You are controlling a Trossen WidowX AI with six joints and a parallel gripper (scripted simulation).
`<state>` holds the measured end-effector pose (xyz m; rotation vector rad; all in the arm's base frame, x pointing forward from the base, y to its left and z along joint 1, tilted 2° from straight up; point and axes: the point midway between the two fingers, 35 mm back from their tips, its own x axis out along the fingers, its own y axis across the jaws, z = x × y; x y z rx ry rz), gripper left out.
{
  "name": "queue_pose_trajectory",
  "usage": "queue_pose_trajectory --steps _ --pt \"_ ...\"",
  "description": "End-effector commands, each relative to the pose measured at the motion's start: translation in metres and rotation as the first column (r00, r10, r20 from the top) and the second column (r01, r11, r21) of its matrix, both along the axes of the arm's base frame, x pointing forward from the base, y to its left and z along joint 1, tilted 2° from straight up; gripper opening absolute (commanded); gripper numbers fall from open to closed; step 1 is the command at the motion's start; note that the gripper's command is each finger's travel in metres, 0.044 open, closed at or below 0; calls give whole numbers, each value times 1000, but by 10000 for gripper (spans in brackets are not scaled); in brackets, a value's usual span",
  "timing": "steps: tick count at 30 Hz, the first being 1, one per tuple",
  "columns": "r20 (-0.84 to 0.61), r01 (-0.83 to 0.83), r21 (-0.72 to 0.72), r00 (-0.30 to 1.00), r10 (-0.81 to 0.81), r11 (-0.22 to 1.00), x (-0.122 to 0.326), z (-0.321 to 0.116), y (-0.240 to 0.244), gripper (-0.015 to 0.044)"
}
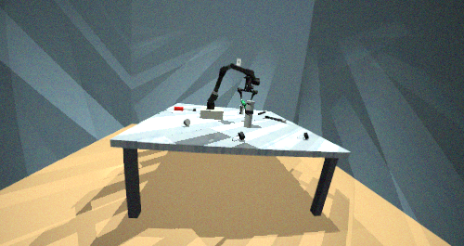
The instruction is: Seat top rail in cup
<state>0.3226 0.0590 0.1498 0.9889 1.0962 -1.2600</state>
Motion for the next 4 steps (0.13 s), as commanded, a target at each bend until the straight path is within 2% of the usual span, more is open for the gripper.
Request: queue_pose_trajectory --steps 1,4 --pt "0 3 3 1000 -3 1000 0 1 1 440" --pt "0 3 3 1000 -3 1000 0 1 1 440"
